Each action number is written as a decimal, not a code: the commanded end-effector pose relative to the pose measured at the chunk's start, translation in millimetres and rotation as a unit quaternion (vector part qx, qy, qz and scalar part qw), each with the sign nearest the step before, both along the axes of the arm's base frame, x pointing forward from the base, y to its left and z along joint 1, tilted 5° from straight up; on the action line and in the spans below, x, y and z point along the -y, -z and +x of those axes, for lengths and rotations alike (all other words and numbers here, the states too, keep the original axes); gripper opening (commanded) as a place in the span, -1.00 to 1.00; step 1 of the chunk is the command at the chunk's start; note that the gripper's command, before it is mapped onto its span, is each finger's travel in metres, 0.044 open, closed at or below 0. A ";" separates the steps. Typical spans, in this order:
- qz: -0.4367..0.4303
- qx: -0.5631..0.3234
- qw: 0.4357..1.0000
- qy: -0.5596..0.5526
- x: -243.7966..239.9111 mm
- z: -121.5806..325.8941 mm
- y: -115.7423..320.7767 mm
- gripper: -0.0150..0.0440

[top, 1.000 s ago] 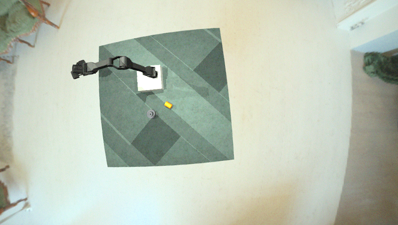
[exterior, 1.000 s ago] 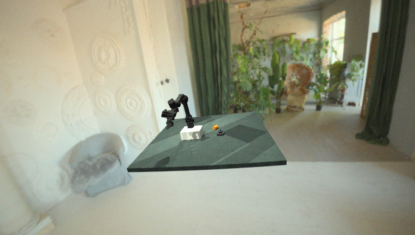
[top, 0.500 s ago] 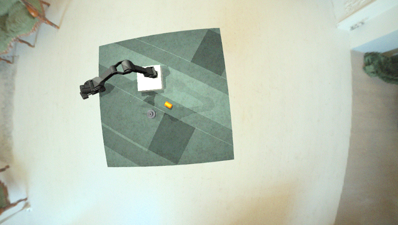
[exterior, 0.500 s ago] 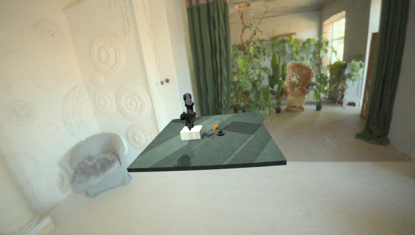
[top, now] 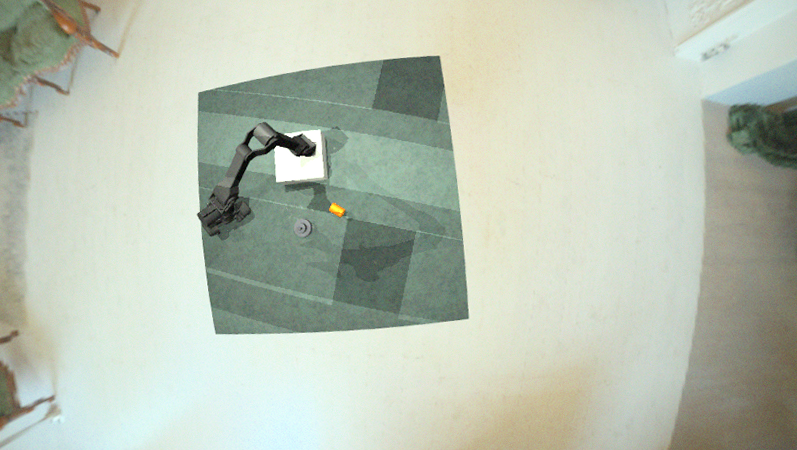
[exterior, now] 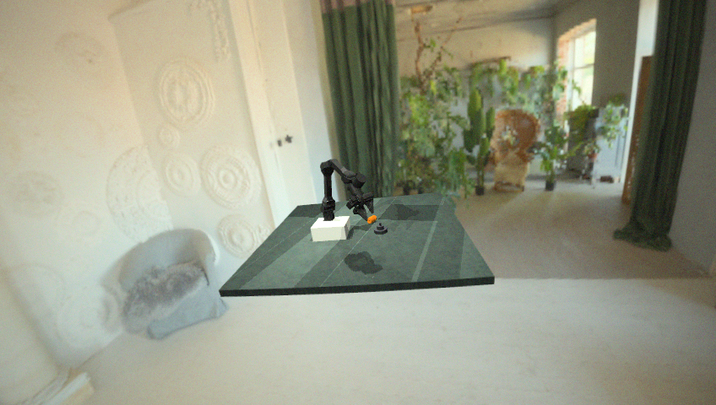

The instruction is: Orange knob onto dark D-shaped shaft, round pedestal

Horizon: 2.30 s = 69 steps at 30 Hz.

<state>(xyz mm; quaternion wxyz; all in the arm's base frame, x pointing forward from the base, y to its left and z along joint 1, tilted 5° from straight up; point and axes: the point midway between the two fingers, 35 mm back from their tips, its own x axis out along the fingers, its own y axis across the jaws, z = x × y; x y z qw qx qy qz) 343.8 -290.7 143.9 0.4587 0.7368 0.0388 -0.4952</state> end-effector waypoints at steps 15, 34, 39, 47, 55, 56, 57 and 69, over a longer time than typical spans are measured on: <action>0.234 -0.058 0.957 -0.163 -282.8 10.2 62.2 1.00; 0.329 -0.173 0.902 -0.221 -407.6 -83.5 93.9 1.00; 0.329 -0.173 0.902 -0.221 -409.3 -82.7 112.4 1.00; 0.329 -0.173 0.902 -0.222 -409.9 -82.6 120.1 1.00; 0.329 -0.173 0.901 -0.222 -411.2 -81.9 133.2 1.00; 0.329 -0.173 0.901 -0.222 -411.4 -81.8 134.8 1.00; 0.329 -0.173 0.901 -0.222 -411.5 -81.8 136.5 1.00; 0.329 -0.173 0.901 -0.221 -413.0 -82.2 156.1 1.00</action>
